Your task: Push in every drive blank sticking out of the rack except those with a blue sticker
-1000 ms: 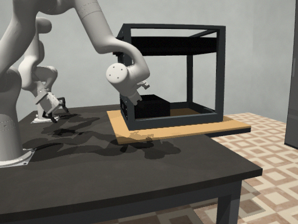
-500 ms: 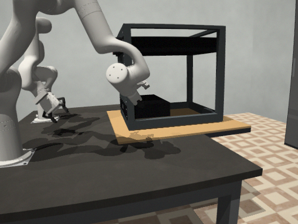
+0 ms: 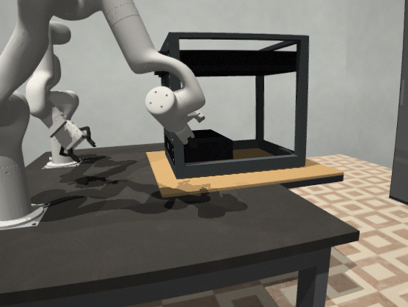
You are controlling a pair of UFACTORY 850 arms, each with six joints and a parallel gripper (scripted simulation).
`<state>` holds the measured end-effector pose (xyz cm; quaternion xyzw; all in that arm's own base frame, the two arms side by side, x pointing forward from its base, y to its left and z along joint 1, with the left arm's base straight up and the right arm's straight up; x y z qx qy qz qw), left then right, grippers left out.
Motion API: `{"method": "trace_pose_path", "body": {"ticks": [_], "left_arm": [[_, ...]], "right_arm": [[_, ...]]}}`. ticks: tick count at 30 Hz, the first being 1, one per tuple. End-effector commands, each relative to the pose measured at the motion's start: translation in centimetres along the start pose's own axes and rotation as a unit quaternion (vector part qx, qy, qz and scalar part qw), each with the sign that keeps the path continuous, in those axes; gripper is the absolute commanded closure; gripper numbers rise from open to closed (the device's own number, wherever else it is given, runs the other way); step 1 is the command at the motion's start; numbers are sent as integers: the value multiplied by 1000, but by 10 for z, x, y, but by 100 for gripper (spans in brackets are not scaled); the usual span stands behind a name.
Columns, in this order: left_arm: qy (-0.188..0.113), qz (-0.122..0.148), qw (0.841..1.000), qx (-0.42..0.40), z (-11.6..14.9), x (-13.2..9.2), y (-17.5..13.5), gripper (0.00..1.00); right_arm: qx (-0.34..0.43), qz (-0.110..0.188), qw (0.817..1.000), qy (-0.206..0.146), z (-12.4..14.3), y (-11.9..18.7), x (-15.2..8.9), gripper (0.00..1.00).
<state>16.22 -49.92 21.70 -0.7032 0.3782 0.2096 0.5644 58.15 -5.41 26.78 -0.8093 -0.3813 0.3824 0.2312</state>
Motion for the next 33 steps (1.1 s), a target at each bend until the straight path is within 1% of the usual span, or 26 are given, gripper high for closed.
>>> {"method": "trace_pose_path", "body": {"ticks": [1, 7, 9, 13, 15, 17, 21, 24, 30, 32, 33], "left_arm": [[-9, -14, 1000, -9, -5, -9, -14, 0], [-39, -42, 998, -32, -13, -35, -47, 0], [-49, -48, 997, -39, -14, -44, -56, 0], [-73, -55, 994, -53, -15, -62, -74, 0], [-73, -55, 994, -53, -15, -62, -74, 0], [-90, -56, 992, -63, -15, -77, -85, 0], [-116, -51, 989, -76, -14, -97, -99, 0], [-135, -42, 986, -86, -13, -113, -108, 0], [-170, -12, 980, -102, -10, -147, -123, 0], [-170, -12, 980, -102, -10, -147, -123, 0], [-178, -1, 978, -106, -9, -156, -125, 0]], "right_arm": [[-1, 0, 1000, 0, -1, 0, 0, 0], [-1, 0, 1000, 0, -1, 0, 0, 0], [-1, 0, 1000, 0, -1, 0, 0, 0], [-1, 0, 1000, 0, -1, 0, 0, 0], [-1, 0, 1000, 0, -1, 0, 0, 0], [-1, 0, 1000, 1, -1, 0, 0, 0], [2, 0, 1000, 4, 0, -3, 0, 0], [7, 0, 1000, 12, 2, -10, 1, 0], [31, 2, 998, 47, 11, -40, 3, 0], [31, 2, 998, 47, 11, -40, 3, 0], [37, 3, 998, 56, 14, -47, 3, 0]]}}
Point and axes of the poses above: on each arm, the point where the finger pads meet when closed, its own x axis out along the fingers, its own y axis across the jaws, z = x × y, the point moved 9 cm from there along -x, back along the fingers, and after that the axes turned 3 degrees about -x, right-handed, at the moved point
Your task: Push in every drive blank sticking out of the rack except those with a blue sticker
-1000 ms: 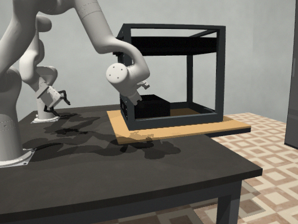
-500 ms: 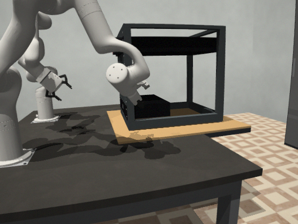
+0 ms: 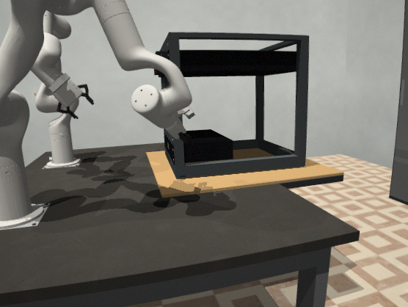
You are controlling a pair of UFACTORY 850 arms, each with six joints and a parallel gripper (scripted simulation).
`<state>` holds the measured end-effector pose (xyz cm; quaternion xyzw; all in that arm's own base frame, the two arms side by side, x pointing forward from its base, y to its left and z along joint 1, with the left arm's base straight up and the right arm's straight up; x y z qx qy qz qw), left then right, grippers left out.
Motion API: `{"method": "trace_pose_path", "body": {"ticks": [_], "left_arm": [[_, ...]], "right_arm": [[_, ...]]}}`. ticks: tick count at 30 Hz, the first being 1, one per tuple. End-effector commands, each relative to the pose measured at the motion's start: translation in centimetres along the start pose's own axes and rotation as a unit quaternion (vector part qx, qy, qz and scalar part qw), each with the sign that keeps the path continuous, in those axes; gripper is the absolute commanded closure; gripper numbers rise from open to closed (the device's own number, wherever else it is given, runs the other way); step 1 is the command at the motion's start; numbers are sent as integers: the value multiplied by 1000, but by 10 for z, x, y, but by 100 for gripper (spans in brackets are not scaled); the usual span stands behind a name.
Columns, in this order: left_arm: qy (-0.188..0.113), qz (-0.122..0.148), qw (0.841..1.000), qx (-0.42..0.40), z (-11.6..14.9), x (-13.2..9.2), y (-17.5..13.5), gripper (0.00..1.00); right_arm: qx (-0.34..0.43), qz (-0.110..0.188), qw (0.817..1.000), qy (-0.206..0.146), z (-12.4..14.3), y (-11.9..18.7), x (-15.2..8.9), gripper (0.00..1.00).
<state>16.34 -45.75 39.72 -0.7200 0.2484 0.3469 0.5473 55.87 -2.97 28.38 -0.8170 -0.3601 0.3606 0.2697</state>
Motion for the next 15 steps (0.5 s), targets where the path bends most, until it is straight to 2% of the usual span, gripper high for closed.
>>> {"method": "trace_pose_path", "body": {"ticks": [1, 8, 14, 15], "left_arm": [[-29, 25, 999, -4, 7, -22, -11, 0], [-63, 87, 994, -5, 22, -62, -23, 0], [-81, 156, 984, 3, 36, -100, -29, 0], [-81, 156, 984, 3, 36, -100, -29, 0]], "right_arm": [[14, 2, 1000, 25, 7, -19, 1, 0], [71, 6, 992, 108, 33, -90, 7, 0], [128, 10, 973, 191, 60, -162, 14, 0], [128, 10, 973, 191, 60, -162, 14, 0]]}}
Point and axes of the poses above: on each arm, the point where the finger pads meet when closed, its own x axis out along the fingers, its own y axis across the jaws, z = x × y, the point moved 9 cm from there along -x, back along the fingers, and after that the axes turned 3 degrees about -x, right-handed, at the moved point
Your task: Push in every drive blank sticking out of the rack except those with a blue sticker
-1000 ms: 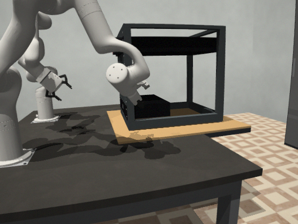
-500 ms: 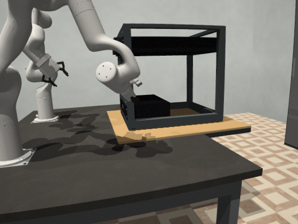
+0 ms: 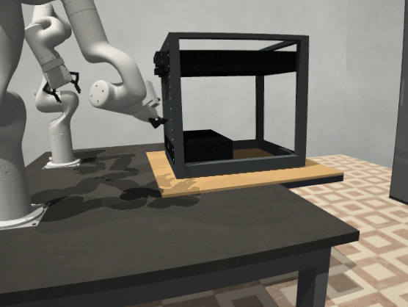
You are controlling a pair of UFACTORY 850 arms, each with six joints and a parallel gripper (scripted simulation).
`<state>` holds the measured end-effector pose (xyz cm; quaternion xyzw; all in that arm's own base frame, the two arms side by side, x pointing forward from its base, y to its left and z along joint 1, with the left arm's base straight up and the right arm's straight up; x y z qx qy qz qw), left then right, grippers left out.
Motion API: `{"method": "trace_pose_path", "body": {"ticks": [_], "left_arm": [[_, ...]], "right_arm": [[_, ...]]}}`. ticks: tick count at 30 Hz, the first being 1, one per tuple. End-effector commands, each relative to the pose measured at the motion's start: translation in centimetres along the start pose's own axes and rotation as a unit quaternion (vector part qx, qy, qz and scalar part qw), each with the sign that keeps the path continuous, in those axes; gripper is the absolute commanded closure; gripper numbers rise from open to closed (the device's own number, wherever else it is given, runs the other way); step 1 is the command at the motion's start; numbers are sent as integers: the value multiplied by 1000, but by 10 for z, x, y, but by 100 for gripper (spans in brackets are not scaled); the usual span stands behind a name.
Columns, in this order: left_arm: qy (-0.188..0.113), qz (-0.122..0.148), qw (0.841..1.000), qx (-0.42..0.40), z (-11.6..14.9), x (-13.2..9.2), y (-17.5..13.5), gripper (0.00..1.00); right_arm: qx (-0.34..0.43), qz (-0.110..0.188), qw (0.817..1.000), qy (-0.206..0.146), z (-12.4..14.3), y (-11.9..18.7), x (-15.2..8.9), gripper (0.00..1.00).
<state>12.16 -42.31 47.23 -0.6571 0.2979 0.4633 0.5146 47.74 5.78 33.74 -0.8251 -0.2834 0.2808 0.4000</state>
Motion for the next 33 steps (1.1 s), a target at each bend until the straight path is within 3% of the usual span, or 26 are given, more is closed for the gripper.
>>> {"method": "trace_pose_path", "body": {"ticks": [1, 8, 15, 18, 23, 33], "left_arm": [[-11, 30, 999, 4, 8, -15, 0, 0], [-18, 124, 992, 29, 31, -62, 6, 0], [-12, 184, 982, 50, 45, -90, 11, 0], [-12, 189, 981, 52, 46, -93, 11, 0], [-9, 203, 977, 58, 49, -100, 12, 0], [-9, 205, 977, 58, 50, -101, 12, 0]], "right_arm": [[24, 11, 998, 57, 21, -37, 1, 0], [85, 14, 985, 147, 64, -108, 3, 0], [134, 16, 966, 219, 100, -169, 6, 0], [140, 15, 963, 230, 104, -177, 7, 0], [172, 18, 946, 274, 127, -216, 10, 0], [233, 20, 902, 363, 167, -296, 18, 0]]}}
Point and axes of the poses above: on each arm, the point where the finger pads meet when closed, its own x axis out along the fingers, its own y axis across the jaws, z = x × y, the point moved 9 cm from there along -x, back along the fingers, and after that the axes turned 3 degrees about -x, right-handed, at the moved point
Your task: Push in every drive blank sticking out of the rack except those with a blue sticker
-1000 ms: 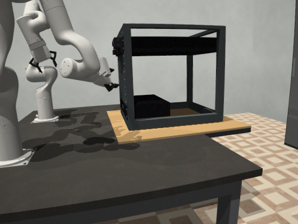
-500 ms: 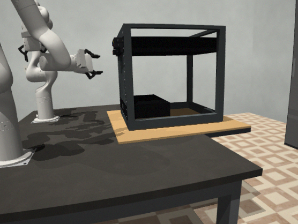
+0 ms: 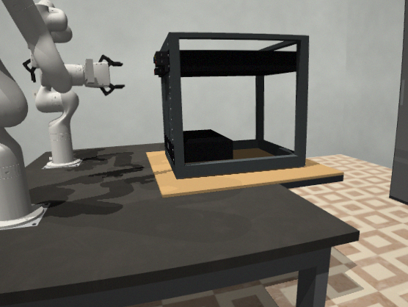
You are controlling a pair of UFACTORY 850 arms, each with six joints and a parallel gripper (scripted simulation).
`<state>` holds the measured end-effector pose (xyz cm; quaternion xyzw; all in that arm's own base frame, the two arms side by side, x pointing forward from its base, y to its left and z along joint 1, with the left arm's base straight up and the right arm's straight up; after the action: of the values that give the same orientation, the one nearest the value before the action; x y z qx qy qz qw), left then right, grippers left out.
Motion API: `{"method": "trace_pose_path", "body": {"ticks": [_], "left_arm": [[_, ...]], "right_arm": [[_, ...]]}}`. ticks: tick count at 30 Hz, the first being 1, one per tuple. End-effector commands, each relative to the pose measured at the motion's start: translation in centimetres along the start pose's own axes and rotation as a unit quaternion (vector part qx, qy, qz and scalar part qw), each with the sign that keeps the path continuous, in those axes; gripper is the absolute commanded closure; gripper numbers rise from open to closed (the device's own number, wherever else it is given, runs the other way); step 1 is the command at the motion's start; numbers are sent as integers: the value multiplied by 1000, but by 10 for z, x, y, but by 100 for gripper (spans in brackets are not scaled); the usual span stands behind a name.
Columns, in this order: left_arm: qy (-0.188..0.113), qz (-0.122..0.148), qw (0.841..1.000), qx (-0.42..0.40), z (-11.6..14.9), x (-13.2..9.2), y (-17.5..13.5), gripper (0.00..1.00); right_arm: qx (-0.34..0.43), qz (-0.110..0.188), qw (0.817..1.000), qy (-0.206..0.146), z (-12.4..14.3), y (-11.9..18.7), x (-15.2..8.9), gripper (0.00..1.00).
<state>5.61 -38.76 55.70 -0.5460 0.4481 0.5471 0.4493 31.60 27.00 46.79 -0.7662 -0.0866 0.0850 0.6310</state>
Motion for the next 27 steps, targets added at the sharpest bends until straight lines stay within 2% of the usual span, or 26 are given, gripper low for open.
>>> {"method": "trace_pose_path", "body": {"ticks": [1, 9, 17, 19, 27], "left_arm": [[1, 0, 1000, -1, 0, -1, -1, 0], [1, 0, 1000, -15, -1, -1, -11, 0], [1, 0, 998, -61, 0, -1, -48, 0], [1, 0, 998, -61, 0, -1, -48, 0], [1, 0, 989, -149, 11, -1, -116, 0]], "right_arm": [[20, 6, 996, 81, 36, -28, -4, 0], [20, 6, 996, 81, 36, -28, -4, 0], [20, 6, 996, 81, 36, -28, -4, 0], [20, 6, 996, 81, 36, -28, -4, 0], [20, 6, 996, 81, 36, -28, -4, 0]]}}
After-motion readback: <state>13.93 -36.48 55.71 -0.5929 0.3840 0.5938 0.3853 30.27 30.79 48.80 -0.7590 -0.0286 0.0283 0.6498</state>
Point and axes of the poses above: on each arm, the point where the finger pads meet when closed, its own x axis out along the fingers, its own y axis across the jaws, z = x × y, the point moved 9 cm from there along -x, back along the fingers, and after that the axes turned 3 degrees about -x, right-handed, at the moved point
